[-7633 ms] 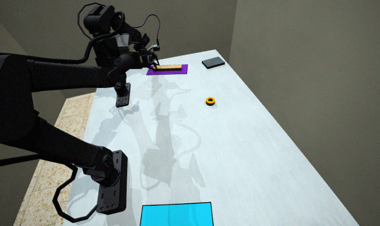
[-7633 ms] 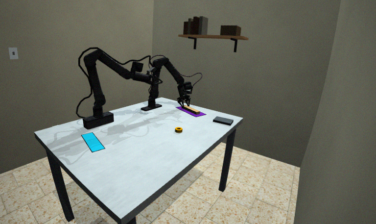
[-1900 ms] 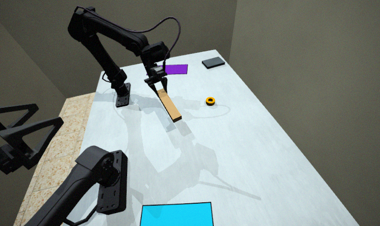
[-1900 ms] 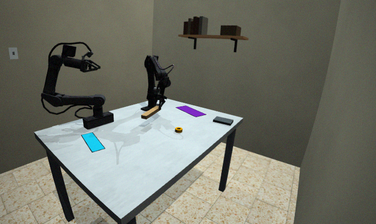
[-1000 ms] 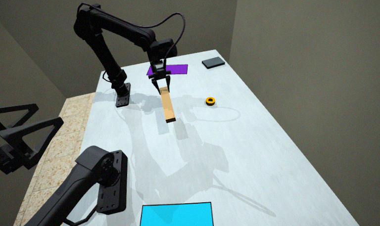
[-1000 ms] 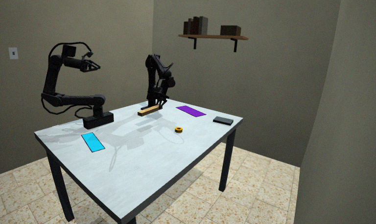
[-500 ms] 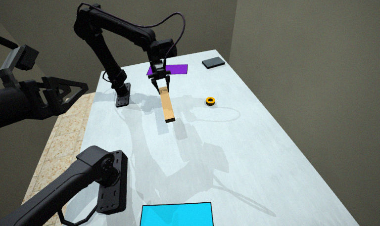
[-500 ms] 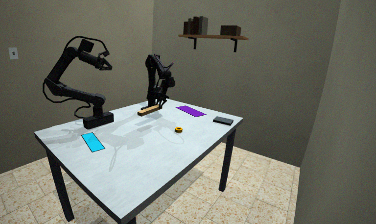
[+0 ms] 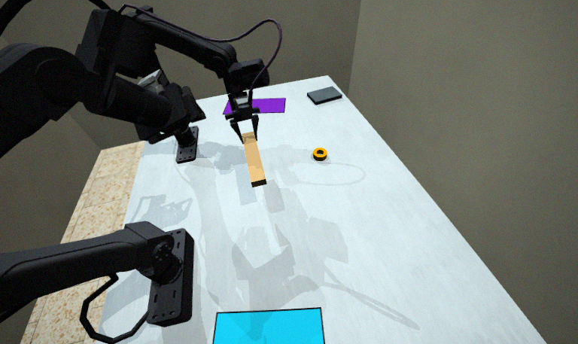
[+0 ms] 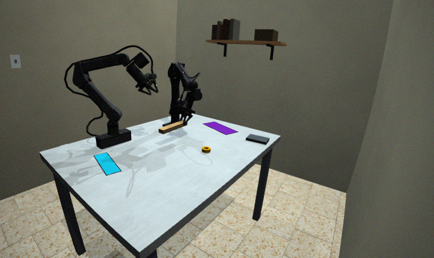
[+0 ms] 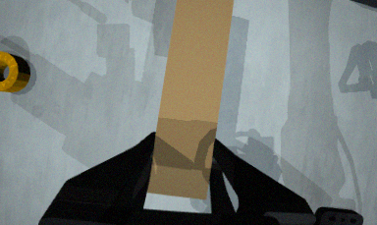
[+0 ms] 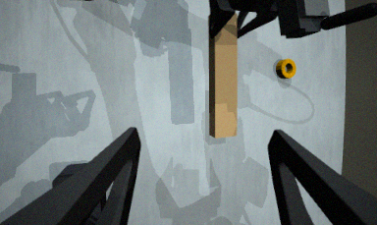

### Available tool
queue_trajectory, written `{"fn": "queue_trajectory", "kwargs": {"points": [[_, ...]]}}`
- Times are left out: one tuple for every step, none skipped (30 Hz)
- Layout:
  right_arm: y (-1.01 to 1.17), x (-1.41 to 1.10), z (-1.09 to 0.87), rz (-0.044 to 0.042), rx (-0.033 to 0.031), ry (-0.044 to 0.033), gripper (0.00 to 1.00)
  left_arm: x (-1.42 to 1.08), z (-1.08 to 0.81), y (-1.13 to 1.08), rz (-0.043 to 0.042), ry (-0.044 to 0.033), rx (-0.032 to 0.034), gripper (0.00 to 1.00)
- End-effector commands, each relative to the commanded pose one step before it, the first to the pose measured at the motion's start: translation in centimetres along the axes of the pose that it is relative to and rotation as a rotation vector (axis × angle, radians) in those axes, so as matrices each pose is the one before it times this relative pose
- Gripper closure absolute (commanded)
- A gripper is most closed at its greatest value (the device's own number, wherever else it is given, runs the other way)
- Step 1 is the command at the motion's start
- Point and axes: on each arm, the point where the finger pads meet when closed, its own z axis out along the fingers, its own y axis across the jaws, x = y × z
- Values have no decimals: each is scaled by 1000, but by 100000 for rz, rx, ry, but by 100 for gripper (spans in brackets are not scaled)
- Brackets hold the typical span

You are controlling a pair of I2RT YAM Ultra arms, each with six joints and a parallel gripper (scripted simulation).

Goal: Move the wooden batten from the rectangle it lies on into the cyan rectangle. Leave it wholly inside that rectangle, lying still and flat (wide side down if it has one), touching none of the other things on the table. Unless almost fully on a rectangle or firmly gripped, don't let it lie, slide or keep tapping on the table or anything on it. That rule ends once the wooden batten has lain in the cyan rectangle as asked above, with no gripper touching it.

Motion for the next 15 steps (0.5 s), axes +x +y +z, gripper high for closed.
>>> {"fn": "queue_trajectory", "kwargs": {"points": [[-1514,425,4055,-9679,-13656,-2867,28,-1242,-552,341,1333,-3734,-453,65],[-843,1184,919,1954,-1228,2011,28,0,0,0,0,0,0,65],[0,0,0,0,0,0,28,0,0,0,0,0,0,65],[0,0,0,0,0,0,28,0,0,0,0,0,0,65],[-1426,1398,636,2982,214,1838,28,0,0,0,0,0,0,65],[-984,1567,852,2993,-1017,1883,28,0,0,0,0,0,0,65],[-887,1613,956,2798,-1606,1585,28,0,0,0,0,0,0,65],[-403,1749,1251,2313,-3028,1302,28,0,0,0,0,0,0,65],[-734,1395,480,2300,-453,425,28,0,0,0,0,0,0,65],[-405,1098,636,1953,-1521,513,28,0,0,0,0,0,0,65],[-294,1063,725,1906,-1999,461,28,0,0,0,0,0,0,65],[-195,737,603,1416,-1813,345,28,0,0,0,0,0,0,65],[-347,512,403,914,-1079,68,28,0,0,0,0,0,0,65],[-25,371,309,788,-1004,183,28,0,0,0,0,0,0,65],[-1,233,187,606,-642,164,28,0,0,0,0,0,0,65]]}}
